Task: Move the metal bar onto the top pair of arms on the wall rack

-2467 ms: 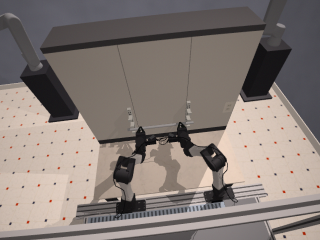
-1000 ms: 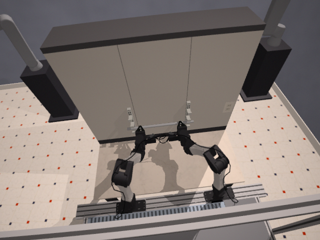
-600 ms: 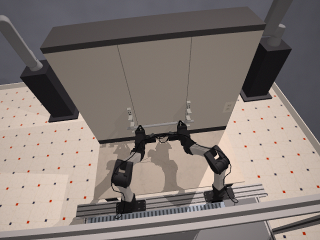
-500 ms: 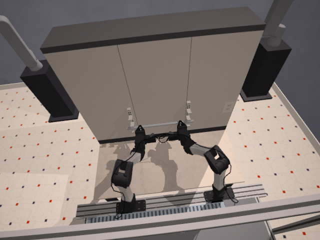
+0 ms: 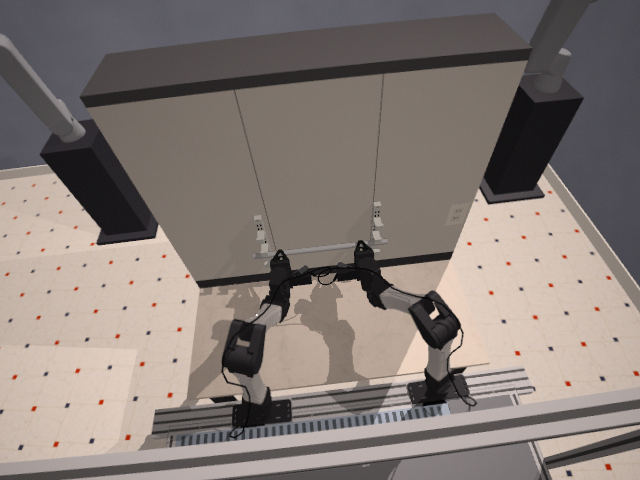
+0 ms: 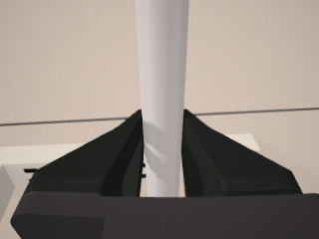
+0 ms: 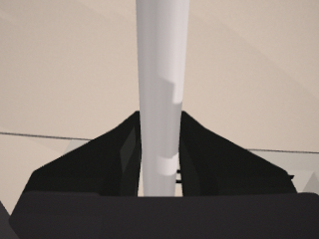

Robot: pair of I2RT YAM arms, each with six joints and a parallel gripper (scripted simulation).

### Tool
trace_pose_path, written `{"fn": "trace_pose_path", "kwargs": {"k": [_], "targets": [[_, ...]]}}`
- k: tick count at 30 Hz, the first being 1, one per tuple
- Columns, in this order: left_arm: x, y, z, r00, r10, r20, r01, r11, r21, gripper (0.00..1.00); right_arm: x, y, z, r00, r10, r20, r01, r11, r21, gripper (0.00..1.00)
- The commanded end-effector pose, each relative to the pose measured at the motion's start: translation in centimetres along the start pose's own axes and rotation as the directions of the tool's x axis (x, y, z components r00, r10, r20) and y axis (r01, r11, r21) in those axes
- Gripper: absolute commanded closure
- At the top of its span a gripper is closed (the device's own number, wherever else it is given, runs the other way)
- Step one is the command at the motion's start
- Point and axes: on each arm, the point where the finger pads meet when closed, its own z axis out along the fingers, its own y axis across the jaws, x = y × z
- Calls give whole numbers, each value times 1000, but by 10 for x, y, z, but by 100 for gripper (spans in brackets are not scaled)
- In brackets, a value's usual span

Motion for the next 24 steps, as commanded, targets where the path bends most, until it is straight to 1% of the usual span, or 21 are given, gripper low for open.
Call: {"fn": "trace_pose_path", "kwargs": {"k": [1,24], "targets": [[1,44,-1,1000,-13,2,13,994,-104,100,5,-33,2,1000,6,-4,-6,998,67,100],[1,46,-2,1000,-13,2,13,994,-104,100,5,-36,1,1000,6,-4,-6,998,67,100]]}}
